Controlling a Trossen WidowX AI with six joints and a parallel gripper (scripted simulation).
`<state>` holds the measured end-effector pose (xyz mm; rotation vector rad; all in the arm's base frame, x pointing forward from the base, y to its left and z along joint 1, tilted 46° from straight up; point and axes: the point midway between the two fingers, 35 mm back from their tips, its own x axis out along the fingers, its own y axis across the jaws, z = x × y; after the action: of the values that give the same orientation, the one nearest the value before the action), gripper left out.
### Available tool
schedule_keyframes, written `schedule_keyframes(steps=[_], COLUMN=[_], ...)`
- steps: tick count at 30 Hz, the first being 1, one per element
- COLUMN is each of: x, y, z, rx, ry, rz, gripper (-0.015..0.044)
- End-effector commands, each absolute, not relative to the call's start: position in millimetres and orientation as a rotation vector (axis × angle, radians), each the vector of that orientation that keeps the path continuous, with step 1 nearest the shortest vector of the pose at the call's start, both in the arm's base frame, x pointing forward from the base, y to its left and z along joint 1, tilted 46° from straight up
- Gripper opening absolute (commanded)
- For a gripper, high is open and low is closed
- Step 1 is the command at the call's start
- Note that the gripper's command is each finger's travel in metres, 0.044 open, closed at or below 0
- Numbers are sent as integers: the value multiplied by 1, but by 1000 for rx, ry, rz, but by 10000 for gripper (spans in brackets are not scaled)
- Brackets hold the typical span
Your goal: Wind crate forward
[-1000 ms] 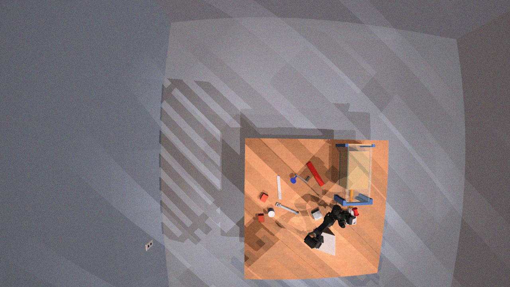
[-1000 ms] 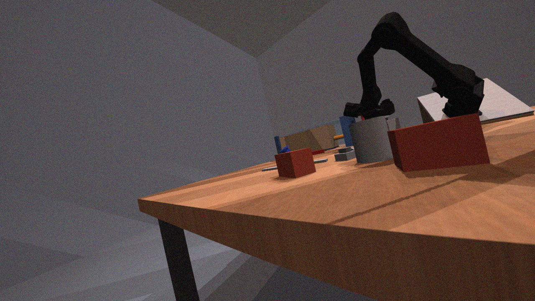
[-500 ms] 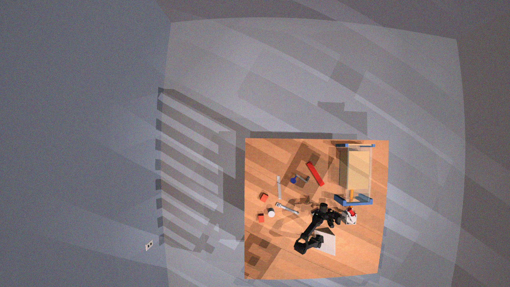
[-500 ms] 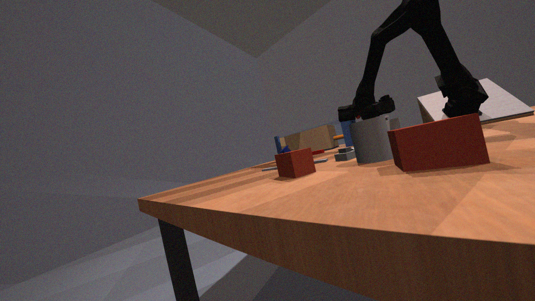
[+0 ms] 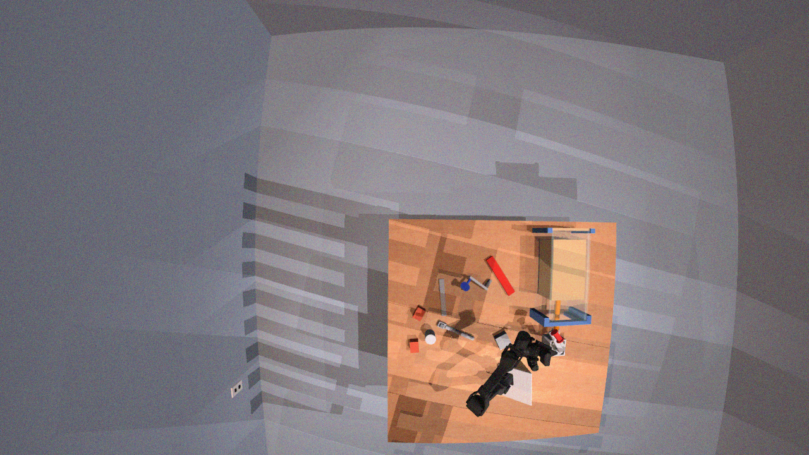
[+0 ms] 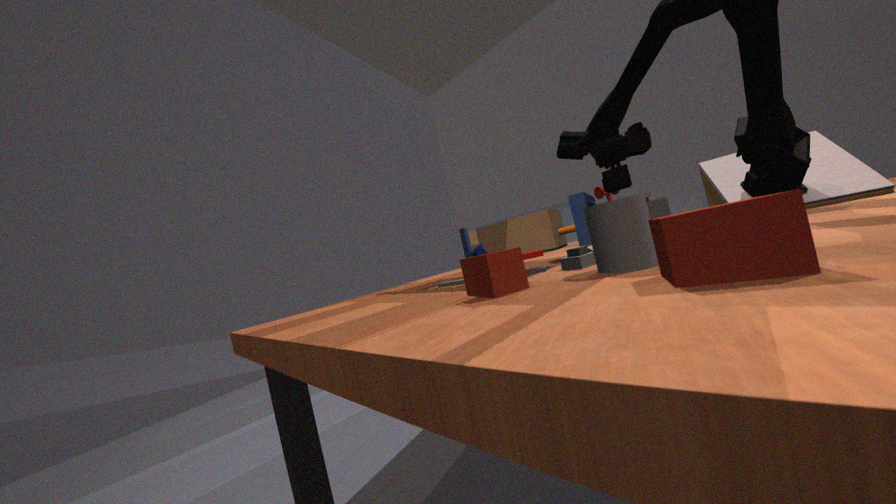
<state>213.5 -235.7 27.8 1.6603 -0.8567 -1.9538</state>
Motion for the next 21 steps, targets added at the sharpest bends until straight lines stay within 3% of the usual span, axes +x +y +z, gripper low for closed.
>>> schedule_keyframes(steps=[1, 18, 21], x=[212, 212, 212], y=[-240, -239, -242], z=[35, 31, 26], rx=[1659, 1656, 1590], ry=[-833, -845, -654], rz=[-1955, -1959, -2016], gripper=[240, 240, 319])
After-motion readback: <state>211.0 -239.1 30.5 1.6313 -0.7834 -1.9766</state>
